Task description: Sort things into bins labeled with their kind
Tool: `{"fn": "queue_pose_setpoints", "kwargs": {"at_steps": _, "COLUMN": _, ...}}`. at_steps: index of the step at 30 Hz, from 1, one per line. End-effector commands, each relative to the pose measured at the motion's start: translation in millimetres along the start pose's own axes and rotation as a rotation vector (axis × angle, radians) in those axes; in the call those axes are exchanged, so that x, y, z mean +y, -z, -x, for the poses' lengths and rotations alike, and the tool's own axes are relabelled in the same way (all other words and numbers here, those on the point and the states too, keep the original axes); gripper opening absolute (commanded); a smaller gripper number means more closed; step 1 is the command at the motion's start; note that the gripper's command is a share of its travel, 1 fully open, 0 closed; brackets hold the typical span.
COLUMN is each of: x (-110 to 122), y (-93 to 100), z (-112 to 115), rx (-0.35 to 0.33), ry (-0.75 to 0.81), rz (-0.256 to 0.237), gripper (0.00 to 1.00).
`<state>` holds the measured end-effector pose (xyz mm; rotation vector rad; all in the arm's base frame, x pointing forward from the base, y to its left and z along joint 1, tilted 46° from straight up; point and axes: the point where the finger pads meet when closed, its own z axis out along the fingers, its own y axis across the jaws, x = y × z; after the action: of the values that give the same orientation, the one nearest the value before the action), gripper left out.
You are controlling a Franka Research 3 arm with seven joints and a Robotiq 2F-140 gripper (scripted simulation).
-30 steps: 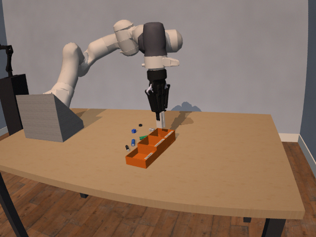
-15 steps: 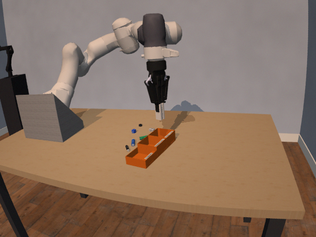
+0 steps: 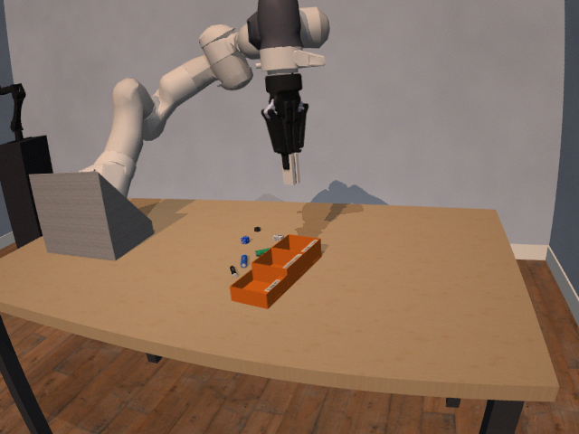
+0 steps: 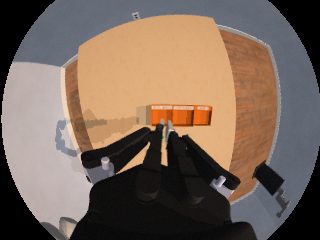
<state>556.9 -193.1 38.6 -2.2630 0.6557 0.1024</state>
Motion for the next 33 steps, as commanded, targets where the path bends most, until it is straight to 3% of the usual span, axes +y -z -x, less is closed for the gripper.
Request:
{"fn": "queue_pose_setpoints", "kwargs": {"at_steps": 1, "x": -2, "y": -1.3, "z": 5, "rx": -0.017, "ry": -0.015, "rz": -0.003, "gripper": 0.05}}
{"fn": "queue_pose_setpoints", "kwargs": {"at_steps": 12, "x": -2, "y": -1.3, "z": 5, "rx": -0.017, "ry": -0.015, "rz": -0.003, "gripper": 0.05}}
{"fn": "queue_pose_setpoints", "kwargs": {"at_steps": 13, "x": -3, "y": -5.4, "z": 12, "rx": -0.017, "ry": 0.035, "rz": -0.004, "gripper": 0.19}}
{"fn": "queue_pose_setpoints", "kwargs": {"at_steps": 15, "x": -4, "y": -13.5, "z": 26, "rx": -0.017, "ry": 0.135, "rz": -0.005, "gripper": 0.19}}
{"fn": "queue_pose_setpoints", "kwargs": {"at_steps": 24, "x": -13, "y": -50.0, "z": 91, "rx": -0.017, "ry": 0.138, "rz": -0.005, "gripper": 0.19}}
{"fn": "queue_pose_setpoints", "kwargs": {"at_steps": 26, "x": -13, "y": -50.0, "z": 91, "rx": -0.017, "ry": 0.138, "rz": -0.005, "gripper": 0.19}}
{"fn": "queue_pose_setpoints", "kwargs": {"at_steps": 33, "x": -19, "y": -78.4, "z": 142, "rx": -0.017, "ry": 0.138, "rz": -0.005, "gripper": 0.19}}
